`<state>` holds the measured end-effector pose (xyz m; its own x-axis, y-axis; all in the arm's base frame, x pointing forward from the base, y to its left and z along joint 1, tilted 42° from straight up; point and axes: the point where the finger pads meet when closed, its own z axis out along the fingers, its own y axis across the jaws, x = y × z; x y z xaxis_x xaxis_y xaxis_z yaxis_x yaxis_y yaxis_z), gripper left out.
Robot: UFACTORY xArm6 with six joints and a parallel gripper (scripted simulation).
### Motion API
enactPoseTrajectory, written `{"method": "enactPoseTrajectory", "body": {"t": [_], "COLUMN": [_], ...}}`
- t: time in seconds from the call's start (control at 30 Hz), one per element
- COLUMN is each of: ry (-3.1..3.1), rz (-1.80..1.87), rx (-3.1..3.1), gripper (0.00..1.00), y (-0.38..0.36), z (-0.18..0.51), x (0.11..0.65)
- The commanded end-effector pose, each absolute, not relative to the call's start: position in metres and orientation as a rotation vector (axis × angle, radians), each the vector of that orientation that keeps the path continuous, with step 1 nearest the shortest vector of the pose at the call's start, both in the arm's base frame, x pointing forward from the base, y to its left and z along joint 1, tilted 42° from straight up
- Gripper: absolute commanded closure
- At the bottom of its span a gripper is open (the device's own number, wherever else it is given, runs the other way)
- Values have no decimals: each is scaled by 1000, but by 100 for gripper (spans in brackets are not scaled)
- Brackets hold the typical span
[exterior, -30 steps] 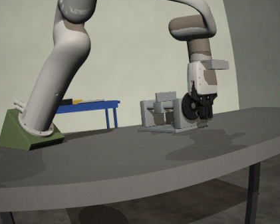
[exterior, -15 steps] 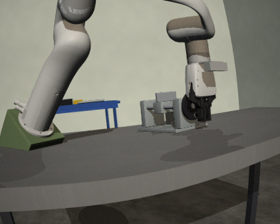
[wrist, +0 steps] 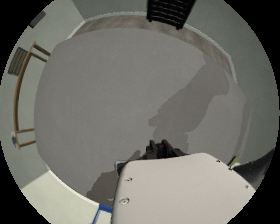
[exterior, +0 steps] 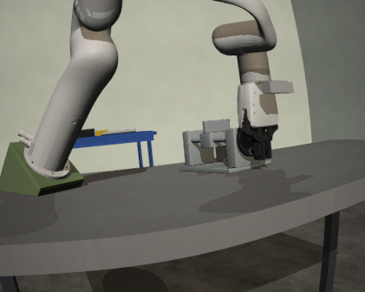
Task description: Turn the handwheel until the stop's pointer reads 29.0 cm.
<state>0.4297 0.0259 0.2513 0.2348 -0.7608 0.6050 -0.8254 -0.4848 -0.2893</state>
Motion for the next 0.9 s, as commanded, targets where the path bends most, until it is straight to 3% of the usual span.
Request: {"method": "enactPoseTrajectory", "body": {"t": [0.0, 0.87], "ry": [-1544, -1544], "rz": [1090, 1090], "rx": [2395, 2395], "gripper": [94, 94], "y": [25, 22], "z": [251, 260], "x": [427, 398]}}
